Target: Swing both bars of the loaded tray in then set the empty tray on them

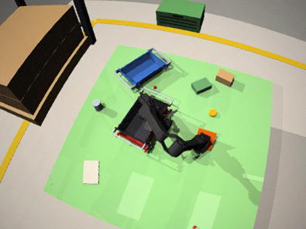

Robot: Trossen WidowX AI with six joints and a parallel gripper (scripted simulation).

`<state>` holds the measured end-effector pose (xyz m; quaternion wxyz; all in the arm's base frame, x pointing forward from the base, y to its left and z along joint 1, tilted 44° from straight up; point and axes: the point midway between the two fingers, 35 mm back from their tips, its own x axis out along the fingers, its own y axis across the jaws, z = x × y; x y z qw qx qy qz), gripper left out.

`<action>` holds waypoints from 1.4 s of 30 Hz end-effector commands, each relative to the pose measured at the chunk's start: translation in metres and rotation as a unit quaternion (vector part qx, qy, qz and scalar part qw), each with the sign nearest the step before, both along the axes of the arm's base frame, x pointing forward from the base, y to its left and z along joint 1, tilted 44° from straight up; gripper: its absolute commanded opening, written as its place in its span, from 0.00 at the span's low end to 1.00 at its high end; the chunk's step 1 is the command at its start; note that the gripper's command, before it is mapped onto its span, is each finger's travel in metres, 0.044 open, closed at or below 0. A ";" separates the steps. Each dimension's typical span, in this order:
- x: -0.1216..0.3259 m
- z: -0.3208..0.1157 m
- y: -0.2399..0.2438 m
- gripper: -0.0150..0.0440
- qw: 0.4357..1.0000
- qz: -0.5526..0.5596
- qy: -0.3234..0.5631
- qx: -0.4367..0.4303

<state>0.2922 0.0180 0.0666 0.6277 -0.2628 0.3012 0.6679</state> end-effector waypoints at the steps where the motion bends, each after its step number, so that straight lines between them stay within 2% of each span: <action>1: -0.005 -0.002 0.005 0.25 1.000 0.009 0.008 0.001; 42: -0.003 -0.001 0.004 0.25 1.000 0.007 0.005 0.001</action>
